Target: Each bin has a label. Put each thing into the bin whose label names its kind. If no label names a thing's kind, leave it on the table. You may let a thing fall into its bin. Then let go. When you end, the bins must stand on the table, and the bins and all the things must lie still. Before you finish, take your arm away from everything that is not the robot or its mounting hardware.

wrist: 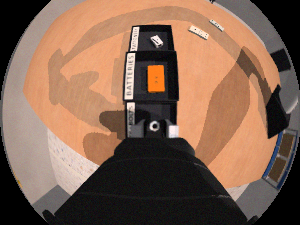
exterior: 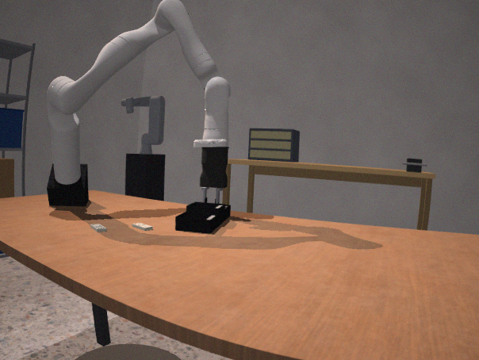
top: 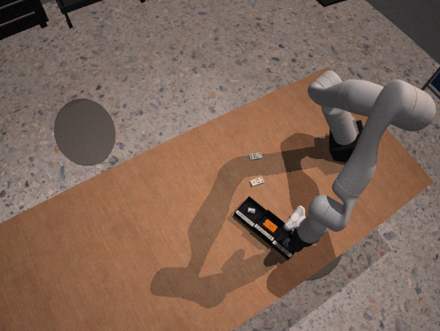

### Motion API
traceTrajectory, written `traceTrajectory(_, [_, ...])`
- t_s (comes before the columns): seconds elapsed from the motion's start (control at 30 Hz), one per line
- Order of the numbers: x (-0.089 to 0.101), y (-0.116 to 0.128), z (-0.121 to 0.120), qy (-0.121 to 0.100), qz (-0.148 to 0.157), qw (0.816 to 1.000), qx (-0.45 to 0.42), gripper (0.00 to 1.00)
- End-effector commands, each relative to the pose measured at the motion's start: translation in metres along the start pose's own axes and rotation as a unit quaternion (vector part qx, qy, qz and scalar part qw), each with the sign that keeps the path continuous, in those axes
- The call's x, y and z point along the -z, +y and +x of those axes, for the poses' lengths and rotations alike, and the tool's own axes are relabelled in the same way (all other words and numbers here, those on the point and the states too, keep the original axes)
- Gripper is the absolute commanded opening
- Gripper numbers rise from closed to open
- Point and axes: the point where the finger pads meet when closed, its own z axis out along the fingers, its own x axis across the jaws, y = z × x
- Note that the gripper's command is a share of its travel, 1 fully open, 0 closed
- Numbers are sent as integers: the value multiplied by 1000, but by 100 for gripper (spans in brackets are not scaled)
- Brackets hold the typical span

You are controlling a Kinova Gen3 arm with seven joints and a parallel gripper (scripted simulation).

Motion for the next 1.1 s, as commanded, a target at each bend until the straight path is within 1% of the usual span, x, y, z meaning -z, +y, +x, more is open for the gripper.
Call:
traceTrajectory(0.0, [-1, 1, 1, 0, -1, 1000, -2, 64])
traceTrajectory(0.1, [0, 1, 3, 2, -2, 1000, -8, 64])
traceTrajectory(0.43, [16, 0, 0, 0, 0, 1000, -4, 64])
traceTrajectory(0.5, [16, 0, 0, 0, 0, 1000, -4, 64])
traceTrajectory(0.87, [31, 0, 0, 0, 0, 1000, -4, 64])
traceTrajectory(1.0, [51, 0, 0, 0, 0, 1000, -4, 64])
traceTrajectory(1.07, [51, 0, 0, 0, 0, 1000, -4, 64])
